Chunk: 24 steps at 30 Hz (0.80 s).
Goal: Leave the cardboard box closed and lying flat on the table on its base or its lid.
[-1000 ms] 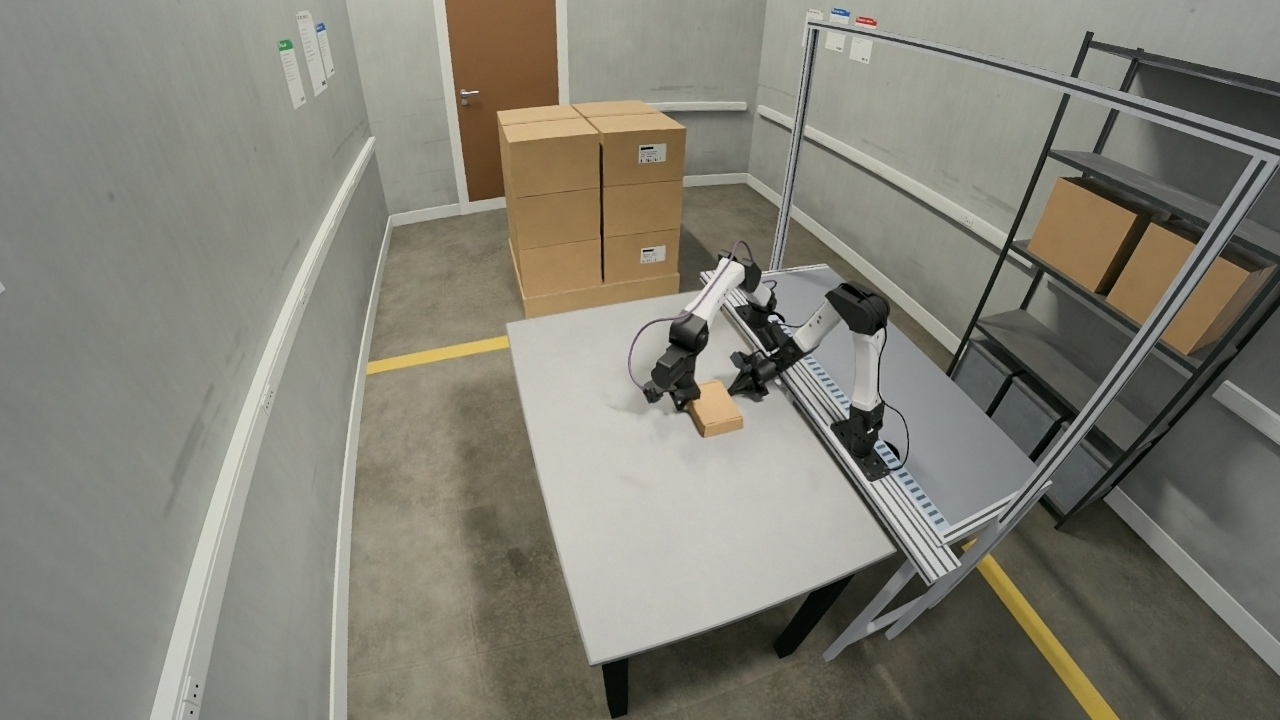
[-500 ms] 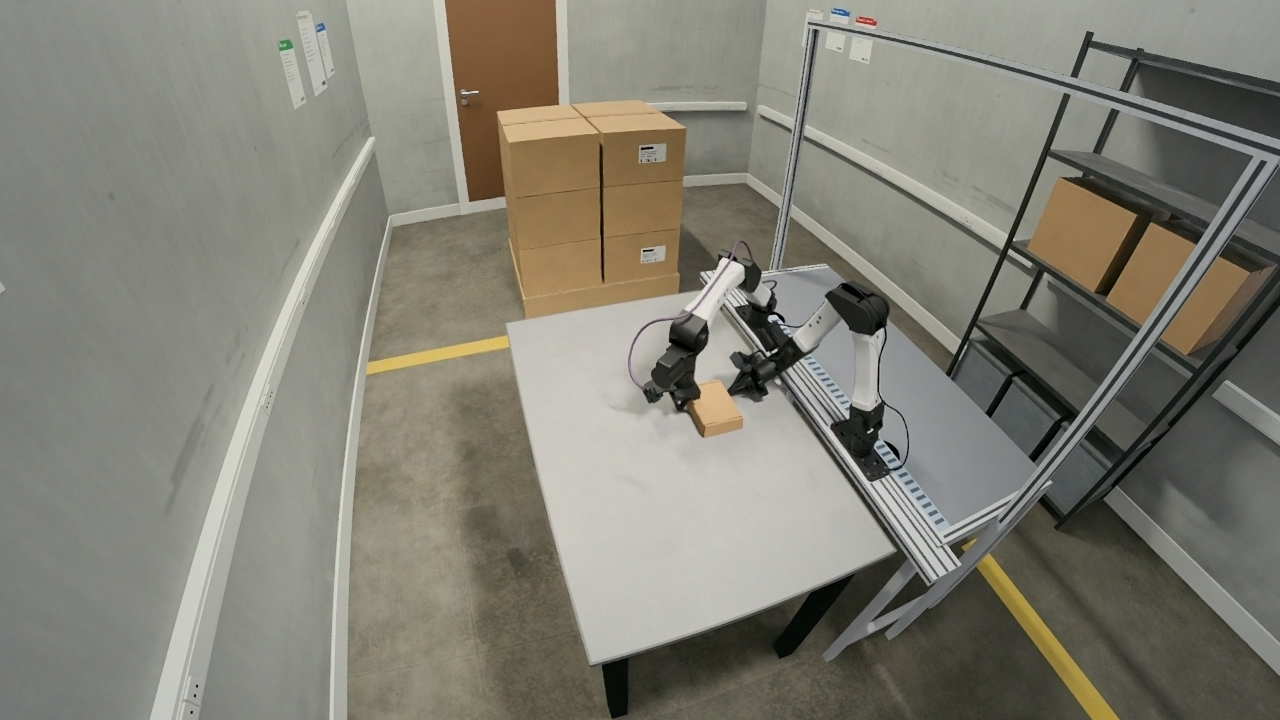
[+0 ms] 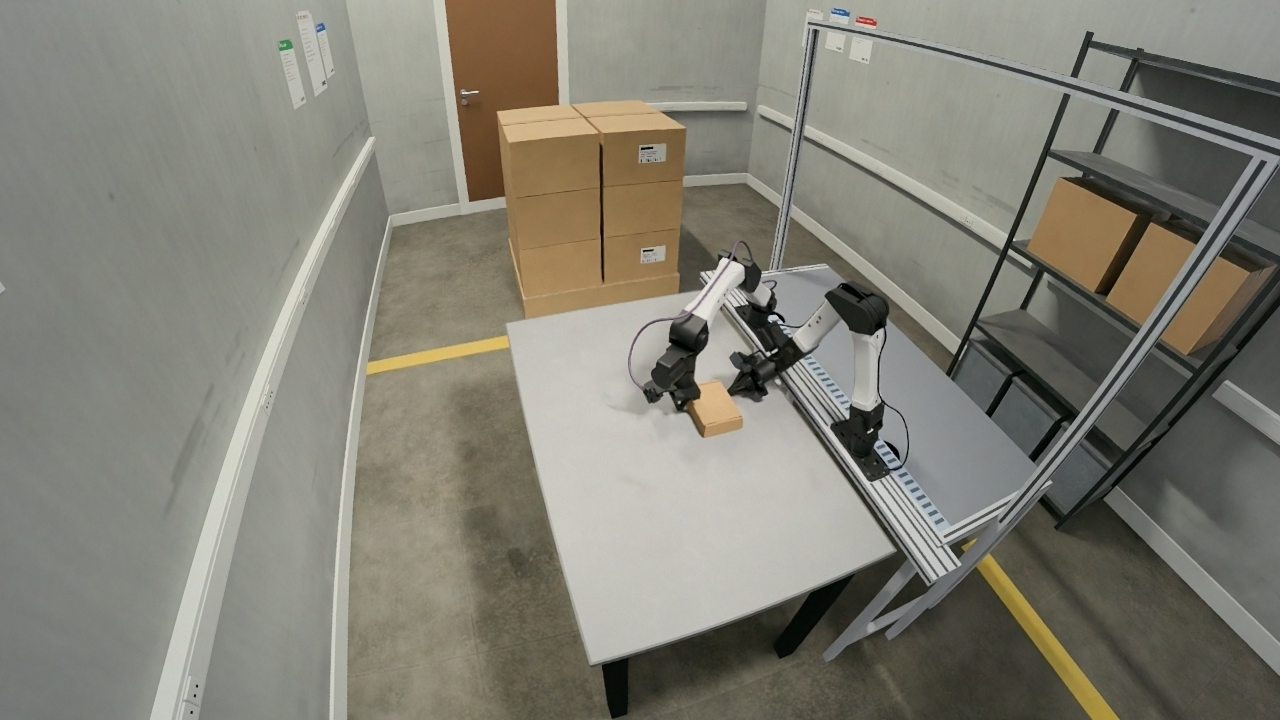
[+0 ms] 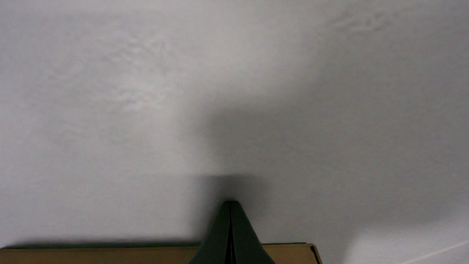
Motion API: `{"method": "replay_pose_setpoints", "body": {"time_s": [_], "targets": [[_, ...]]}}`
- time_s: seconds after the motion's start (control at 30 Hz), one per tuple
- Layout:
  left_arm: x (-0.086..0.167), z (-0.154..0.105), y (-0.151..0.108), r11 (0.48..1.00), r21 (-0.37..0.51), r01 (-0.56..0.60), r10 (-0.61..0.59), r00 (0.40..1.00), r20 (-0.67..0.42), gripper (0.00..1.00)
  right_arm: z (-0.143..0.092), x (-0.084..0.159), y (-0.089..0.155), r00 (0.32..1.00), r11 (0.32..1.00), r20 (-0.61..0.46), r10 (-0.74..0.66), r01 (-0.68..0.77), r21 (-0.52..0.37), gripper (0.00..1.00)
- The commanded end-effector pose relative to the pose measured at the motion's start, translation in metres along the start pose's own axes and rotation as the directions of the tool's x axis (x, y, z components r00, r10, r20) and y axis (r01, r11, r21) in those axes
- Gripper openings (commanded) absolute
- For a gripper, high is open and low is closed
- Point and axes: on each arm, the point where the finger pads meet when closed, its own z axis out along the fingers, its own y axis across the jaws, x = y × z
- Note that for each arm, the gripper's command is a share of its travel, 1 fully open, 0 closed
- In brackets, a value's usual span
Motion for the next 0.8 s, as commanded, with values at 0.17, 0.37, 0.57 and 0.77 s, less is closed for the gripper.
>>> {"method": "replay_pose_setpoints", "body": {"time_s": [0.17,0.37,0.57,0.77], "targets": [[-0.0045,0.0016,-0.0014,1.0,0.005,0.012,-0.012,1.0,0.005,0.01,-0.0243,-0.0064,0.0008,0.999,0.999,0.044,0.011,-0.01,-0.035,0.01],[-0.0045,0.0019,-0.0014,1.0,0.005,0.012,-0.012,1.0,0.005,0.01,-0.0243,-0.0063,0.0008,0.999,0.999,0.044,0.011,-0.01,-0.035,0.01],[-0.0044,0.0021,-0.0014,1.0,0.005,0.012,-0.012,1.0,0.005,0.01,-0.0243,-0.0063,0.0008,0.999,0.999,0.044,0.011,-0.01,-0.035,0.01],[-0.0044,0.0021,-0.0014,1.0,0.005,0.012,-0.012,1.0,0.005,0.01,-0.0243,-0.0063,0.0008,0.999,0.999,0.044,0.011,-0.01,-0.035,0.01]]}}
